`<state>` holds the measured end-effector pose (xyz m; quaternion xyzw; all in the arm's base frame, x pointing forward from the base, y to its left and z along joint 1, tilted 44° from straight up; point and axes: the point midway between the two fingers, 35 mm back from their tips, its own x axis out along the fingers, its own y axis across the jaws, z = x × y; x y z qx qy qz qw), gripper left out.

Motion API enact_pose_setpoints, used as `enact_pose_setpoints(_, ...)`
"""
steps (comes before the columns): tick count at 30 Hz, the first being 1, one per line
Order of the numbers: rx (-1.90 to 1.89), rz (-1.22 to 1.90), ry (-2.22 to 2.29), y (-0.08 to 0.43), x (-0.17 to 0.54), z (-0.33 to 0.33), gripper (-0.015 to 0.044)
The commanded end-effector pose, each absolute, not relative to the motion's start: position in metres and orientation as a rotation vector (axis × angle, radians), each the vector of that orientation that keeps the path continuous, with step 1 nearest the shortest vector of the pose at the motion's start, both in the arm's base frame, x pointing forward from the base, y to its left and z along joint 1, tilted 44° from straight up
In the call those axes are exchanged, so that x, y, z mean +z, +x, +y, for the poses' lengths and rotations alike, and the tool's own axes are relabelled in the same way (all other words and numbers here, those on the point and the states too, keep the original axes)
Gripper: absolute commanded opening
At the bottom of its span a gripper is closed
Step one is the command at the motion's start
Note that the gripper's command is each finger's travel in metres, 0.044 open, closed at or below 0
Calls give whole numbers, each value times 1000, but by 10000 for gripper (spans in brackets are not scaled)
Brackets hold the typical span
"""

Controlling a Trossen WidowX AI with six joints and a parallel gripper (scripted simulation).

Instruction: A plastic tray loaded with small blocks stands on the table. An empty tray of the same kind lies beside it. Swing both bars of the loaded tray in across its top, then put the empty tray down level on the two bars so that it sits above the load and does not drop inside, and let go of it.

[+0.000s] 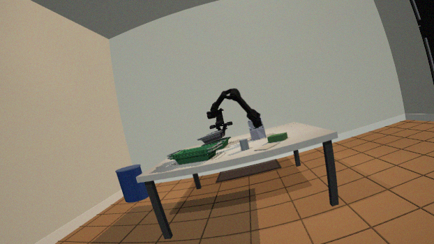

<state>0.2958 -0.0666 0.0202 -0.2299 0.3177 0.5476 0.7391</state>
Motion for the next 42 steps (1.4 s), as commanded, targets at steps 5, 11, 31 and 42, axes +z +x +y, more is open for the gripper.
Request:
enact_pose_setpoints(5, 1229, 716, -484, 290, 16, -59, 0)
enact_pose_setpoints(11, 1229, 716, -484, 290, 16, -59, 0)
enact_pose_setpoints(31, 1206, 700, -501, 295, 18, -64, 0)
enact_pose_setpoints(42, 1229, 716, -484, 289, 9, -52, 0)
